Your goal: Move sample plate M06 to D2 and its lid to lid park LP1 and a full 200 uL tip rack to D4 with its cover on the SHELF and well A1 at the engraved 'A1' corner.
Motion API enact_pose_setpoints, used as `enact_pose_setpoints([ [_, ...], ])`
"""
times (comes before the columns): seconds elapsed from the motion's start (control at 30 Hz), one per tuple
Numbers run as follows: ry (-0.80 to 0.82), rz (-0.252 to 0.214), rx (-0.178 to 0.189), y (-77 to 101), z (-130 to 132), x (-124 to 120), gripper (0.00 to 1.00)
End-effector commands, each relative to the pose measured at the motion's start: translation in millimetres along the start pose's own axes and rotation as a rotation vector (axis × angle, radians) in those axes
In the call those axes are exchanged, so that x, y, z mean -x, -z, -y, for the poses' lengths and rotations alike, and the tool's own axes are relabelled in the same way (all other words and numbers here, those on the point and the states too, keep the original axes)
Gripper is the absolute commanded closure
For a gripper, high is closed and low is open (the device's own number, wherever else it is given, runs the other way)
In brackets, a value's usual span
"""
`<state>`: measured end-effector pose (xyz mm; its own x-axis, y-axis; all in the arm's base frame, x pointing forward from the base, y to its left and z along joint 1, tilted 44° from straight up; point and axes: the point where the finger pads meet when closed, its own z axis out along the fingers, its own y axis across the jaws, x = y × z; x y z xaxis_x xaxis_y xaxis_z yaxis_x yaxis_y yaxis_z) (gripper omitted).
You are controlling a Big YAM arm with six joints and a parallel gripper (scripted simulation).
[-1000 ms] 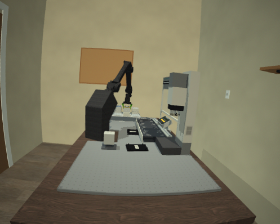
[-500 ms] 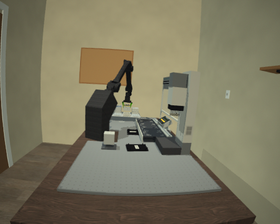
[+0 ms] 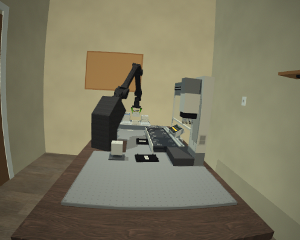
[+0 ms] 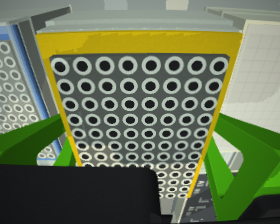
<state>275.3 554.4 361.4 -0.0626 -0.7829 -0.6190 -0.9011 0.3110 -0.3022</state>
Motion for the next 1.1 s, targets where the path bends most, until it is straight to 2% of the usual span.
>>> enact_pose_setpoints([
  [0.0, -0.014, 0.068, -0.010, 47.4, 4.4, 20.5, 1.00],
  [0.4, -0.019, 0.095, -0.015, 73.7, 8.5, 30.7, 1.00],
  [1.07, -0.020, 0.096, -0.015, 104.7, 8.4, 28.9, 1.00],
])
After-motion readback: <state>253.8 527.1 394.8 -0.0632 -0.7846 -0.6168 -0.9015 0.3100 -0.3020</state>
